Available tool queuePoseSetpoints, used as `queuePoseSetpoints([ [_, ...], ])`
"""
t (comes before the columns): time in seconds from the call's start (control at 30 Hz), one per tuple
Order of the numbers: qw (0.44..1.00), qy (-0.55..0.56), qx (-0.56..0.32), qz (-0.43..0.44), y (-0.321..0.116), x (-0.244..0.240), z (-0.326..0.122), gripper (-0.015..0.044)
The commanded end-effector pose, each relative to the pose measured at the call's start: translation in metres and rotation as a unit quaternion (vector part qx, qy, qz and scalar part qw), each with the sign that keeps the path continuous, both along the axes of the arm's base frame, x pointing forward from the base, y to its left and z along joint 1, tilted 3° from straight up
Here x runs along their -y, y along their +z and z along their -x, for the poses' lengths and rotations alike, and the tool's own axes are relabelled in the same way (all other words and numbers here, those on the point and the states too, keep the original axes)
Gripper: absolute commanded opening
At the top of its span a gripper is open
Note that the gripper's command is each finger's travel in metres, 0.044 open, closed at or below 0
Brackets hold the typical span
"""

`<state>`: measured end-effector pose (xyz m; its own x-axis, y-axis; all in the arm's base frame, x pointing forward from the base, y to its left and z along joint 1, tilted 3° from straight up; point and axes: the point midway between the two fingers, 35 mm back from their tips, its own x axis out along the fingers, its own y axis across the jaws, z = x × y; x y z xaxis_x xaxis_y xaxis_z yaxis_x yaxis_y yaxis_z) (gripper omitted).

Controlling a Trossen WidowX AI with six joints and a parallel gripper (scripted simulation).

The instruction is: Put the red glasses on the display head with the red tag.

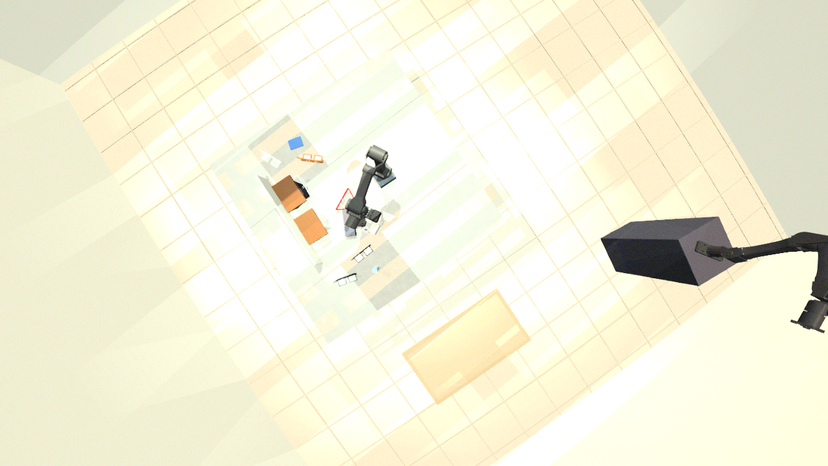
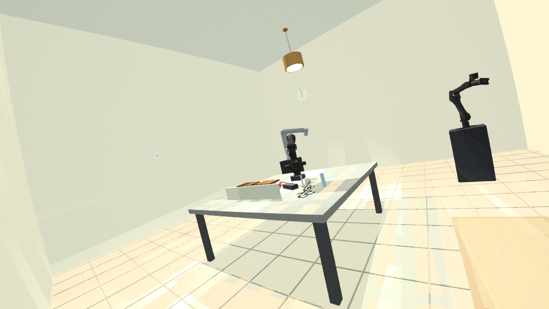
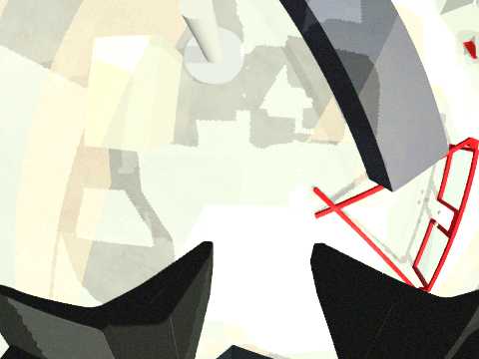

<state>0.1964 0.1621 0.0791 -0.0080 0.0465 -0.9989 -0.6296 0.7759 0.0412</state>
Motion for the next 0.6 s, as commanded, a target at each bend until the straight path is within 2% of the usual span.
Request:
queuePoseSetpoints([
  [0.0, 0.855, -0.518, -0.021, 0.005, -0.005, 0.051, -0.038, 0.02],
  [0.3, 0.667, -0.744, -0.03, 0.007, -0.008, 0.082, -0.051, 0.02],
  [0.57, 0.453, -0.891, -0.037, 0.008, -0.011, 0.11, -0.059, 0.02],
])
